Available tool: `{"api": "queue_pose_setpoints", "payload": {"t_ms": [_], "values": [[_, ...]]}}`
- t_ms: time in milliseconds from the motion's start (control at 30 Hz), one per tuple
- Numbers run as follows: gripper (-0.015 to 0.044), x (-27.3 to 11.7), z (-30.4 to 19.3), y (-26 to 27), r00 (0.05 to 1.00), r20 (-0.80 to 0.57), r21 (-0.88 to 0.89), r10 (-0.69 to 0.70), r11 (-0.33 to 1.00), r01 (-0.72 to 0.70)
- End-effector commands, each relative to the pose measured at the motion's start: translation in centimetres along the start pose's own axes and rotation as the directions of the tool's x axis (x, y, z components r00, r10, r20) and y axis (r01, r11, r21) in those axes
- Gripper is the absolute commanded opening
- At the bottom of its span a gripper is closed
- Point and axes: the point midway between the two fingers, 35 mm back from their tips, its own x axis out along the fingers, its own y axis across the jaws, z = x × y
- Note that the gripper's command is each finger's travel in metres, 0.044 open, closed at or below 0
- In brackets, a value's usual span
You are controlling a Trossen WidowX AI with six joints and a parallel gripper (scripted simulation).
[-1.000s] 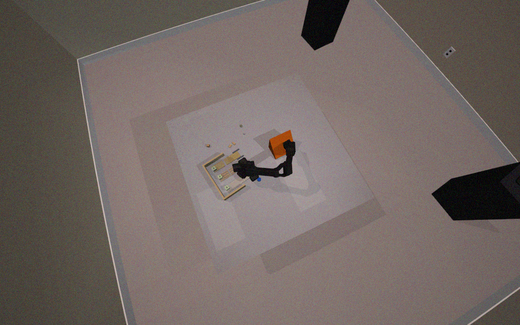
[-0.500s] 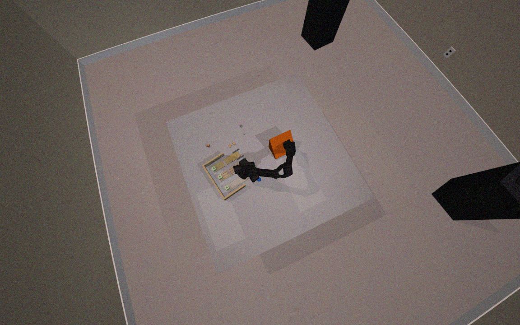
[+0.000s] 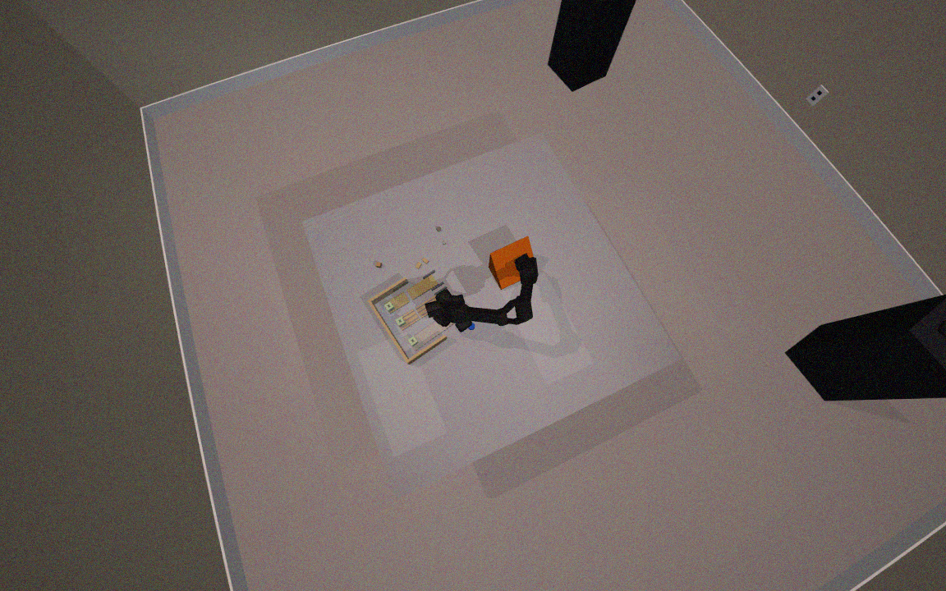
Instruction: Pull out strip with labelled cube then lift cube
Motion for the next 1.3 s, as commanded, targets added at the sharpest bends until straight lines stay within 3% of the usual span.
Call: {"api": "queue_pose_setpoints", "payload": {"t_ms": [0, 1267], "values": [[0.0, 0.04, 0.04, 0.05, 1.0, 0.003, 0.002, 0.004, 1.0, -0.004], [0.0, 0.37, 0.13, 0.04, 1.0, 0.003, 0.002, 0.004, 1.0, -0.004]]}}
